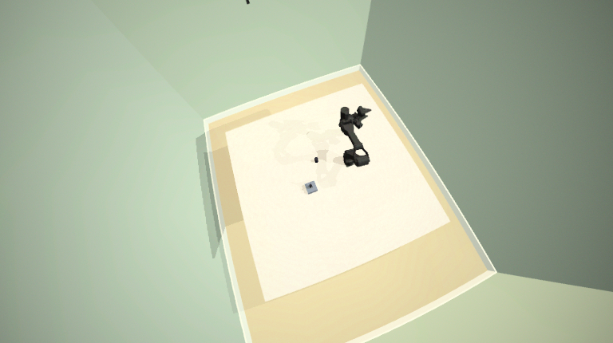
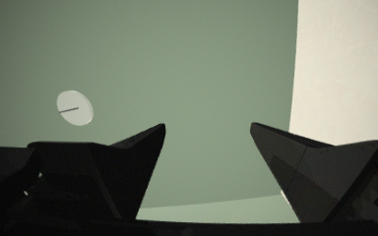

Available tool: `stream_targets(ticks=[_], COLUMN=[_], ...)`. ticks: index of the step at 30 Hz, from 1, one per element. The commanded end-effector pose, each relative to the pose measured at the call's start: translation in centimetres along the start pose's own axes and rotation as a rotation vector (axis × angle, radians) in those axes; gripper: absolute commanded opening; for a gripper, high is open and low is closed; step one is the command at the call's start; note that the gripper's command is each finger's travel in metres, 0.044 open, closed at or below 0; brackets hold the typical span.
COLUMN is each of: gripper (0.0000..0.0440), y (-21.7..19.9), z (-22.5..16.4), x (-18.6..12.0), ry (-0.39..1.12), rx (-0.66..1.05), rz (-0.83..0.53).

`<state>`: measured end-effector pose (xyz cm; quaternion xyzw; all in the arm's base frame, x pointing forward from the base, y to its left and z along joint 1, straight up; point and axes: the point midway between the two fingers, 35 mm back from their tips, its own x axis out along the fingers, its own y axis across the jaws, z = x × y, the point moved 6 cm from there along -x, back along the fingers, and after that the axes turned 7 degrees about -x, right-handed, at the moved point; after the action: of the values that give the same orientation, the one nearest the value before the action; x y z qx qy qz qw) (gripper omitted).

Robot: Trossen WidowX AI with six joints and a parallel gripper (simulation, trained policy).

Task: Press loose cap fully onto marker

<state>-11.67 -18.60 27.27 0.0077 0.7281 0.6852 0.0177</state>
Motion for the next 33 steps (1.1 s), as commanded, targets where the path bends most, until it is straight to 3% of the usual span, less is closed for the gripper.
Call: stream_targets(ticks=[1,6,8,33], gripper=[0.0374,0.0246,0.0219,0.0271], y=[0.0,-0.2,-0.2,-0.4], z=[-0.1,-0.9,-1.2,-4.4], x=[-0.1,-0.6,-0.8,-3.3], ry=[0.01,0.072,0.097,0.346], rx=[0.0,-0.005,-0.008,-0.056], rz=[-0.002,-0.017,-0.024,-0.127])
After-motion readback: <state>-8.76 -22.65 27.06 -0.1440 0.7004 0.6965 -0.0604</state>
